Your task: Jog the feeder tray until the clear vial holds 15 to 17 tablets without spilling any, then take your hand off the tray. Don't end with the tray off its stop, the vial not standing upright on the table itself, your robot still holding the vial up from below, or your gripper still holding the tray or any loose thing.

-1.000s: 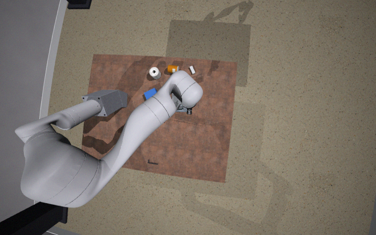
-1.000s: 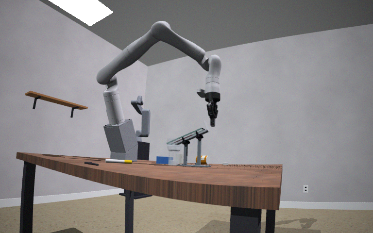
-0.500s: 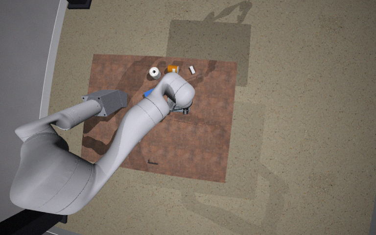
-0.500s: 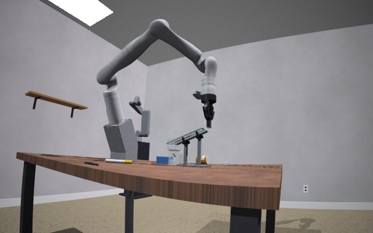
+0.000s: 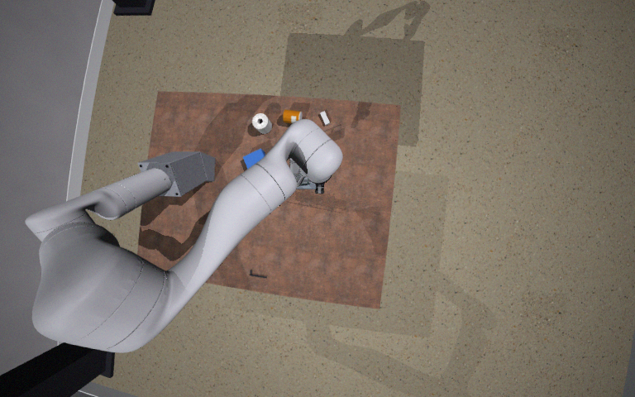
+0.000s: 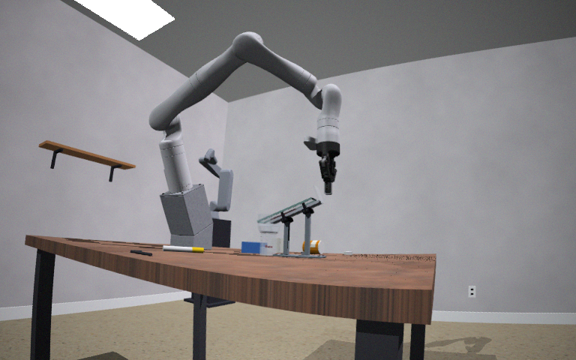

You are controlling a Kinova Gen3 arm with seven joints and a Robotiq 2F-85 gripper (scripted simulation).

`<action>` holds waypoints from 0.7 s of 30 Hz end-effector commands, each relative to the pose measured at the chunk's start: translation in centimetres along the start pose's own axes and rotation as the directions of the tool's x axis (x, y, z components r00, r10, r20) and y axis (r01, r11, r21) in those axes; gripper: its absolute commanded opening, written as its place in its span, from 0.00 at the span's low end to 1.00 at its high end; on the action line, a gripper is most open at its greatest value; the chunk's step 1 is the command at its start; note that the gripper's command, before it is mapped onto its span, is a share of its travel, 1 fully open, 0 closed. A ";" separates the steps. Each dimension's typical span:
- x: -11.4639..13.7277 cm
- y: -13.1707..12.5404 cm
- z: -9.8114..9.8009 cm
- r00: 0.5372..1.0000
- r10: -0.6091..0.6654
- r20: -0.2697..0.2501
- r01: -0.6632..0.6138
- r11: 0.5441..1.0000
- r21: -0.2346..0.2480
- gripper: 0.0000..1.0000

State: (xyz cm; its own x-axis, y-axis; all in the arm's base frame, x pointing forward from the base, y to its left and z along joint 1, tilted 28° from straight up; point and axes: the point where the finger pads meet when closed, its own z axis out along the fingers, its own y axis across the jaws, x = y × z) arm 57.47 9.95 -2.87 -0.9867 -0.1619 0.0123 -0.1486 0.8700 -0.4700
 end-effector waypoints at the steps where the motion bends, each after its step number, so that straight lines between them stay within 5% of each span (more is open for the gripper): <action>1: -0.2 0.2 0.0 1.000 0.001 0.001 -0.001 1.000 -0.001 0.00; 21: 0.5 0.2 0.3 1.000 0.001 0.001 -0.001 1.000 -0.001 0.00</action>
State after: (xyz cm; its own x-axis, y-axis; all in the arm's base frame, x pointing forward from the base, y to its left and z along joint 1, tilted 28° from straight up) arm 57.21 9.94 -3.26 -0.9871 -0.1598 0.0112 -0.1463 0.8710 -0.4690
